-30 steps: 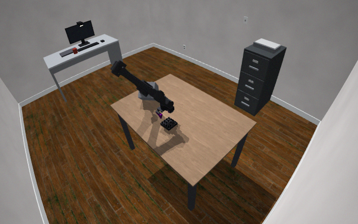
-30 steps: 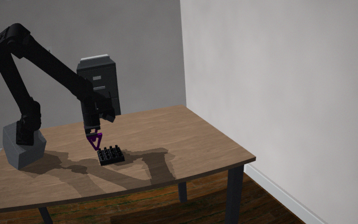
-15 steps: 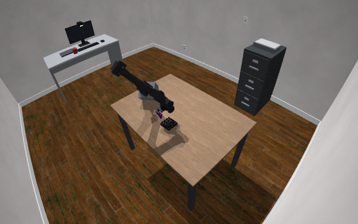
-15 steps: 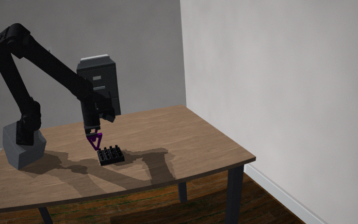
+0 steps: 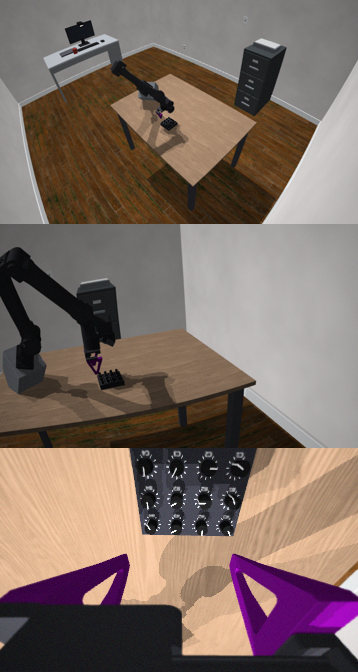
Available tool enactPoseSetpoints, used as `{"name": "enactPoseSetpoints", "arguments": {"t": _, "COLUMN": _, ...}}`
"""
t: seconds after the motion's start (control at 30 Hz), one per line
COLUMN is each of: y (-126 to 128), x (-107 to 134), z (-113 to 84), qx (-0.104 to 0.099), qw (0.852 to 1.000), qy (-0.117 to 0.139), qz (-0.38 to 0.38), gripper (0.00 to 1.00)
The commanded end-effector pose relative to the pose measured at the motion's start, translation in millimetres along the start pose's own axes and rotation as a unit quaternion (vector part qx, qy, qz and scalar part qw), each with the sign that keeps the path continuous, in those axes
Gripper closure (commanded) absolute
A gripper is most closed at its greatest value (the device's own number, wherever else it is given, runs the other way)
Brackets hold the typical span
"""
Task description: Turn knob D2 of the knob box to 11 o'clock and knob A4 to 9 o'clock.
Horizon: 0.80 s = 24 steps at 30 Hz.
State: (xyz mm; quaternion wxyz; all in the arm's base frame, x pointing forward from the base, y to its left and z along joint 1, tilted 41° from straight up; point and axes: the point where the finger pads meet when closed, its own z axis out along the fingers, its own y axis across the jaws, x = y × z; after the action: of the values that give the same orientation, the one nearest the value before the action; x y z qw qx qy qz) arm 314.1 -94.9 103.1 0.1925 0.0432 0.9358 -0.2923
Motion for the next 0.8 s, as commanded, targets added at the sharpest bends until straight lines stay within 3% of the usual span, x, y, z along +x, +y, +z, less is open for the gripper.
{"name": "enactPoseSetpoints", "arguments": {"t": 0.0, "y": -2.0, "x": -7.8, "z": -4.9, "qx": 0.000, "qw": 1.000, "qy": -0.015, "qz": 0.001, "gripper": 0.00}}
{"name": "enactPoseSetpoints", "arguments": {"t": 0.43, "y": 2.2, "x": -11.9, "z": -7.8, "qx": -0.003, "qw": 0.999, "qy": -0.016, "qz": 0.028, "gripper": 0.00}}
{"name": "enactPoseSetpoints", "arguments": {"t": 0.77, "y": 6.2, "x": -20.9, "z": -11.8, "qx": -0.004, "qw": 0.985, "qy": -0.013, "qz": 0.171, "gripper": 0.00}}
